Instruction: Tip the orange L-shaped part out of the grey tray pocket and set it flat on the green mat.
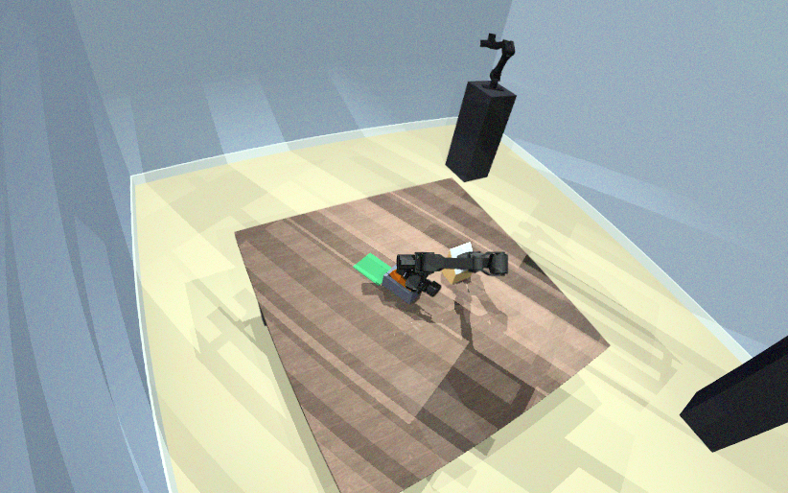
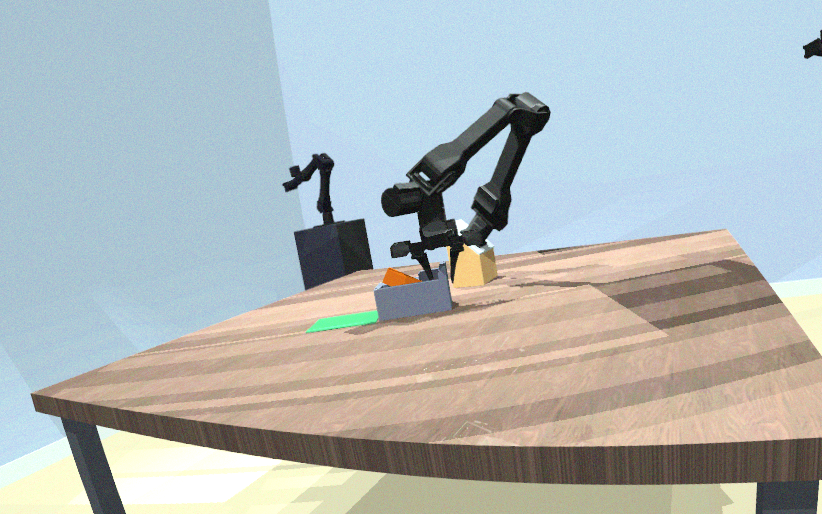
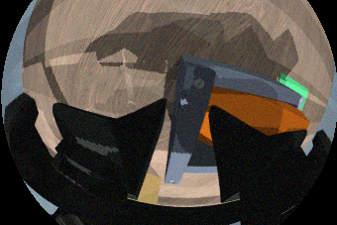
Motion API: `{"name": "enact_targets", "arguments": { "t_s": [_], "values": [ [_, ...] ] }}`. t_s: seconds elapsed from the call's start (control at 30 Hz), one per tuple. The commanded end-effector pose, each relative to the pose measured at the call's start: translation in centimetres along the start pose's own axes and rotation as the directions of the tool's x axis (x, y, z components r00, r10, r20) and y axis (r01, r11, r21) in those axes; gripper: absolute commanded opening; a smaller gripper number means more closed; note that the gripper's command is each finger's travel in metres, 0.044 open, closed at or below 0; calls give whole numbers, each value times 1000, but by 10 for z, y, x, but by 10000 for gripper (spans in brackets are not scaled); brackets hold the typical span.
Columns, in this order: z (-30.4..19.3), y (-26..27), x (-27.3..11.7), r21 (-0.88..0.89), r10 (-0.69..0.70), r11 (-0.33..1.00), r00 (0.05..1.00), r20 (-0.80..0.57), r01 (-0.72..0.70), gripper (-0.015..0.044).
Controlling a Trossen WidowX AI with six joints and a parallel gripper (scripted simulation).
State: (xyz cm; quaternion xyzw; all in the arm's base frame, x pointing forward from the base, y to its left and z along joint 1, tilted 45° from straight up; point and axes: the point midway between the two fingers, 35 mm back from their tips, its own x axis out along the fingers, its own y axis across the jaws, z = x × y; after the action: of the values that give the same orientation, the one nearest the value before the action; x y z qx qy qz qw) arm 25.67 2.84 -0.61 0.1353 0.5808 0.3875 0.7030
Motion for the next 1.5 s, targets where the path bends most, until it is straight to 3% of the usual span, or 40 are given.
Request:
{"name": "enact_targets", "arguments": {
  "t_s": [0.0, 1.07, 1.2, 1.37, 1.47],
  "values": [
    [-3, 1, 8, 8, 6, 1000, 1000, -7, -6, 180],
    [-3, 13, -2, 8, 7, 1000, 1000, -7, -7, 180],
    [0, 7, -25, 9, 0, 1000, 1000, -8, 0, 180],
    [-1, -1, -88, 9, 1, 1000, 1000, -9, -1, 180],
    [-2, -1, -98, 9, 4, 1000, 1000, -9, -3, 180]
  ]
}}
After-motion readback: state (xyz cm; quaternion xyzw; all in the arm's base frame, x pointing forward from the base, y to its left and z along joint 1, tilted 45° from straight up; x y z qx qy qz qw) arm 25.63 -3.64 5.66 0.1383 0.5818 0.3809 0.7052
